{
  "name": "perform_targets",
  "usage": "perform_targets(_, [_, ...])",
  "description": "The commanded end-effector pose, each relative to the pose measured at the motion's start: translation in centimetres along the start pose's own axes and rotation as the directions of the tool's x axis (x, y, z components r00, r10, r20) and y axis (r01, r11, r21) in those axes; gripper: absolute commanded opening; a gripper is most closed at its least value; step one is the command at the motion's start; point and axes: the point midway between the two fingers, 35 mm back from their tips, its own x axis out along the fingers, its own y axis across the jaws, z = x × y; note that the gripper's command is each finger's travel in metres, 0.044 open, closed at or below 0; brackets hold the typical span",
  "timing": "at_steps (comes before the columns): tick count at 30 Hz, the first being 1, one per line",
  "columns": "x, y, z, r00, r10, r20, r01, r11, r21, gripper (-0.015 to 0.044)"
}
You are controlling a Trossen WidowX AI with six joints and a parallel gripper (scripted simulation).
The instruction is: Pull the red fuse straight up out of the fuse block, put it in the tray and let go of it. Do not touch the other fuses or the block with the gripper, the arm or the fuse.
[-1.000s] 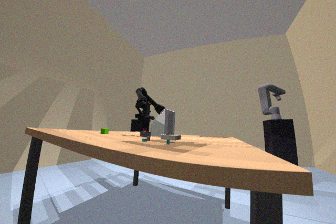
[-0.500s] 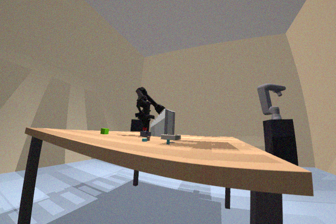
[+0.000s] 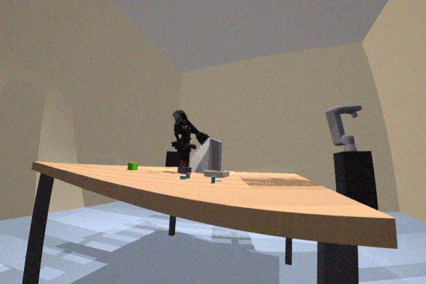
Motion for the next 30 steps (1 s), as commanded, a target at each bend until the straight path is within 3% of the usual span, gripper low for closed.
perform_targets(1, [-0.8, 0.0, 0.1, 1.000, 0.002, 0.001, -0.002, 1.000, 0.006, 0.0000])
perform_targets(12, [-1.9, 0.4, 0.1, 1.000, 0.004, 0.001, -0.004, 1.000, 0.006, 0.0000])
perform_targets(30, [-2.8, 10.3, -2.6, 0.999, 0.036, -0.007, -0.036, 0.999, 0.003, 0.0000])
